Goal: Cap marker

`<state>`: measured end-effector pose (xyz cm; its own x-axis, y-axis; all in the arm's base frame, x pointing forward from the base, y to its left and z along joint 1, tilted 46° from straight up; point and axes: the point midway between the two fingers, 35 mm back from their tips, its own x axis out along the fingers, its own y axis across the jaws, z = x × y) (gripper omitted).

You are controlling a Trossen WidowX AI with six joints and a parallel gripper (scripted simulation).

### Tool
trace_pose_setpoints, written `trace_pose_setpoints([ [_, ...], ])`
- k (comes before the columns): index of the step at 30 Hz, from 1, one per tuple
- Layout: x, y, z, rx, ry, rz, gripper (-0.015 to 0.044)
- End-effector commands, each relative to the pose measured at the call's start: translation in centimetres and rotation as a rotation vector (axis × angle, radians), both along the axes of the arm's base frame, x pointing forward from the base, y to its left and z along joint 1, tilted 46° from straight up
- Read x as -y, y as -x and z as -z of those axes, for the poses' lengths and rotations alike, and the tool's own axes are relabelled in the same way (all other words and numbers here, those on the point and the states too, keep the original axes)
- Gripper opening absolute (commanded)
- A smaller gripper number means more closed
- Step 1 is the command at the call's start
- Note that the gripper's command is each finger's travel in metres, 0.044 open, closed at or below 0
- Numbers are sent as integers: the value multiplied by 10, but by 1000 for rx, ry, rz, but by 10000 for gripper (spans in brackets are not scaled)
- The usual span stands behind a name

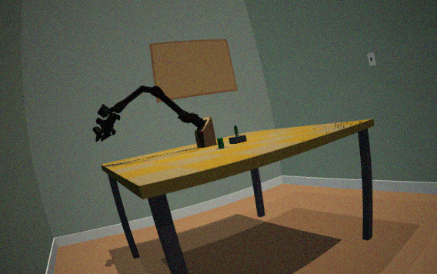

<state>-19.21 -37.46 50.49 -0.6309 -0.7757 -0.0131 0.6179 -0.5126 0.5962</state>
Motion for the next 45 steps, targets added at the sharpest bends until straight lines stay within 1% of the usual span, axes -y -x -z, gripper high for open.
trace_pose_setpoints([
  [1,26,-41,23,-30,-109,-99,251],
  [6,59,-113,66,-95,-286,-265,251],
  [11,73,-191,108,-195,-454,-438,251],
  [16,70,-269,157,-351,-642,-611,251],
  [21,47,-343,205,-556,-820,-785,251],
  [27,-4,-420,265,-875,-1021,-981,251],
  [32,-61,-468,309,-1199,-1155,-1123,251],
  [38,-151,-514,360,-1740,-1254,-1277,251],
  [42,-213,-527,387,-2147,-1261,-1319,251],
  [45,-258,-527,404,-2478,-1228,-1303,251],
])
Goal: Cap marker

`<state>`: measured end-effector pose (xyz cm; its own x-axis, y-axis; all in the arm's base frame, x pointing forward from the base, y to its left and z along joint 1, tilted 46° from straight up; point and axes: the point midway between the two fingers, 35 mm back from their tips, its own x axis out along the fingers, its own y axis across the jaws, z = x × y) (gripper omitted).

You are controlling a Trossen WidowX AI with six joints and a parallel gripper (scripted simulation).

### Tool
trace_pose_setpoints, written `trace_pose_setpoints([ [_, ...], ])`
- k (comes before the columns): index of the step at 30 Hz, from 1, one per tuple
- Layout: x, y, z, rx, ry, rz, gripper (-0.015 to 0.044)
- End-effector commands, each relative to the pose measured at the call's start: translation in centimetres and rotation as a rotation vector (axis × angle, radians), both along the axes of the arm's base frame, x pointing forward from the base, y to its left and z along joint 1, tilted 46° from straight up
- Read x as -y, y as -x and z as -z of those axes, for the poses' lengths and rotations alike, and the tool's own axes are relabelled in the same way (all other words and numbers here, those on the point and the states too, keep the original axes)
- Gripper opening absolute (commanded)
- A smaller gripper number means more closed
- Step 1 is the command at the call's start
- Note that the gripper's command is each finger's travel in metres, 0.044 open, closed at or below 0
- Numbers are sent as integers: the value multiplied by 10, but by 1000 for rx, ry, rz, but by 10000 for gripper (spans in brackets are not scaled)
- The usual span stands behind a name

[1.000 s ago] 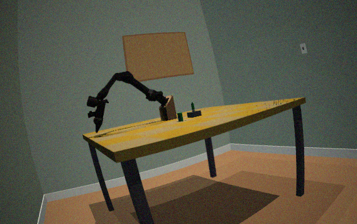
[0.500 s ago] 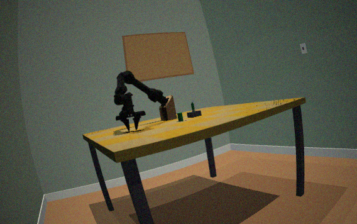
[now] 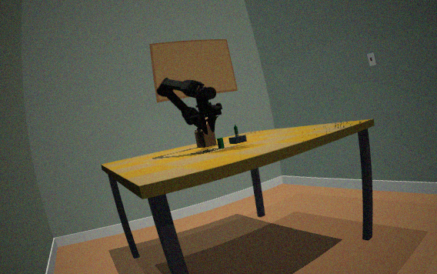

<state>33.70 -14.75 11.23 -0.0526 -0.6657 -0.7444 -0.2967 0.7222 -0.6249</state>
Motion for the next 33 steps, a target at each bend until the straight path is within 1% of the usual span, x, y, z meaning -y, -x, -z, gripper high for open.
trace_pose_setpoints([
  [1,-46,3,16,-207,26,-221,251],
  [3,-63,6,22,-288,41,-309,251],
  [7,-66,6,23,-298,43,-320,251],
  [12,-39,9,45,-298,44,-320,251],
  [33,-14,10,70,-298,44,-320,251],
])
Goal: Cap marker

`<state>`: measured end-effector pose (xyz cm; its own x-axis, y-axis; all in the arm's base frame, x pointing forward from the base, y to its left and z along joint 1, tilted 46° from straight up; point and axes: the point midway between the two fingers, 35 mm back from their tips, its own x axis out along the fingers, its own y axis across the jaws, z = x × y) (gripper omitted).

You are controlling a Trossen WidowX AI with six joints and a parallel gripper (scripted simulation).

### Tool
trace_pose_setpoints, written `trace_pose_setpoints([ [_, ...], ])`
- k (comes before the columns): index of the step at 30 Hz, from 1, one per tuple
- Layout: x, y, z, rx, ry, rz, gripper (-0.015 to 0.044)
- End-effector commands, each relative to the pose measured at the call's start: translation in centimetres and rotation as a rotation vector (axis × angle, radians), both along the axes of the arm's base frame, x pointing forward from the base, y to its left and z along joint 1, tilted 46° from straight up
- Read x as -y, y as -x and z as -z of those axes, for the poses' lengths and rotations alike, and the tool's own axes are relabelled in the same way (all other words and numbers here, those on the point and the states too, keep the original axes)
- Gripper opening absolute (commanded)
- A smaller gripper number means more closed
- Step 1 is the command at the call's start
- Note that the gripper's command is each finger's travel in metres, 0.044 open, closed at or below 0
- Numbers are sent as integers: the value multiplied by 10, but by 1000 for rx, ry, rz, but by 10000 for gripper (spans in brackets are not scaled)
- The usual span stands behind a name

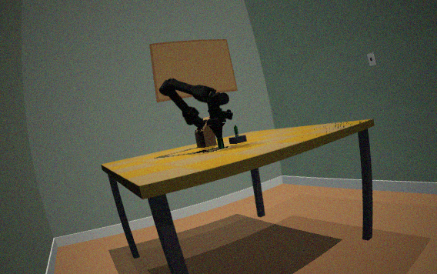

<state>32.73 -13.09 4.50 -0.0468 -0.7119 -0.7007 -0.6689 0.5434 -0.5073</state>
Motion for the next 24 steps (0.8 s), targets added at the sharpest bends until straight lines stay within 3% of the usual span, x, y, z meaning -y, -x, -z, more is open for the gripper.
trace_pose_setpoints([
  [1,3,0,4,-4,3,-4,251],
  [22,26,3,25,-4,6,-4,251],
  [24,25,3,25,-5,6,-4,198],
])
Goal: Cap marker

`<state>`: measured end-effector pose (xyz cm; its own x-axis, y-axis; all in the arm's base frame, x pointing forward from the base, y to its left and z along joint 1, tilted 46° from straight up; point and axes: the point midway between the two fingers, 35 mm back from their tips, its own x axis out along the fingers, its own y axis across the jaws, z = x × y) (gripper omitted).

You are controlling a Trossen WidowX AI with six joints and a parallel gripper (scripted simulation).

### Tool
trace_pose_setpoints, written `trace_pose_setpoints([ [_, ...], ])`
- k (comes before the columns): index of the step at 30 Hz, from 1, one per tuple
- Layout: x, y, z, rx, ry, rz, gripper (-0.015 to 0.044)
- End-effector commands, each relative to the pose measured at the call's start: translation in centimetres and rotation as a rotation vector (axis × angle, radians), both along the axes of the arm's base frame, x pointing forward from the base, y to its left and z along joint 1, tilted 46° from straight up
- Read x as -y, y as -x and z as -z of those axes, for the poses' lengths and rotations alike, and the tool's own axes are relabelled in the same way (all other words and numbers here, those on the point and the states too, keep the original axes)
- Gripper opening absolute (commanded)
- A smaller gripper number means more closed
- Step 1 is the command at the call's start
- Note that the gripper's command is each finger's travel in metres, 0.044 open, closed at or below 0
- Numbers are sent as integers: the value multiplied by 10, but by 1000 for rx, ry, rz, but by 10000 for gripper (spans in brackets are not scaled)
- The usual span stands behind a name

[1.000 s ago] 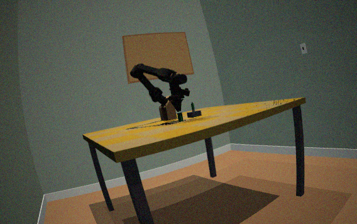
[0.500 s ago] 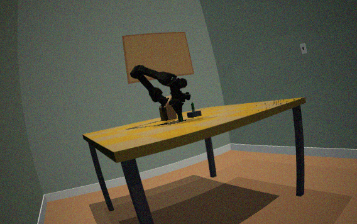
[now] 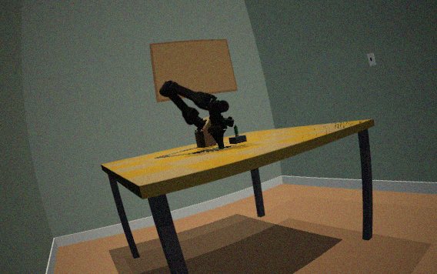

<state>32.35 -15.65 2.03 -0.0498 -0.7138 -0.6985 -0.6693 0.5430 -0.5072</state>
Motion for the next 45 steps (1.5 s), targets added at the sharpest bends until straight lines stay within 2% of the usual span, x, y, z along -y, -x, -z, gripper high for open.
trace_pose_setpoints([
  [1,0,0,1,-2,3,-6,172],
  [2,0,0,1,-2,3,-6,146],
  [11,0,0,1,-2,3,-6,86],
  [14,-2,0,0,-3,3,-4,7],
  [15,-2,0,-1,-4,3,-3,0],
  [36,-43,-3,-40,-2,0,-6,0],
  [45,-69,-1,-28,1,-17,-12,0],
])
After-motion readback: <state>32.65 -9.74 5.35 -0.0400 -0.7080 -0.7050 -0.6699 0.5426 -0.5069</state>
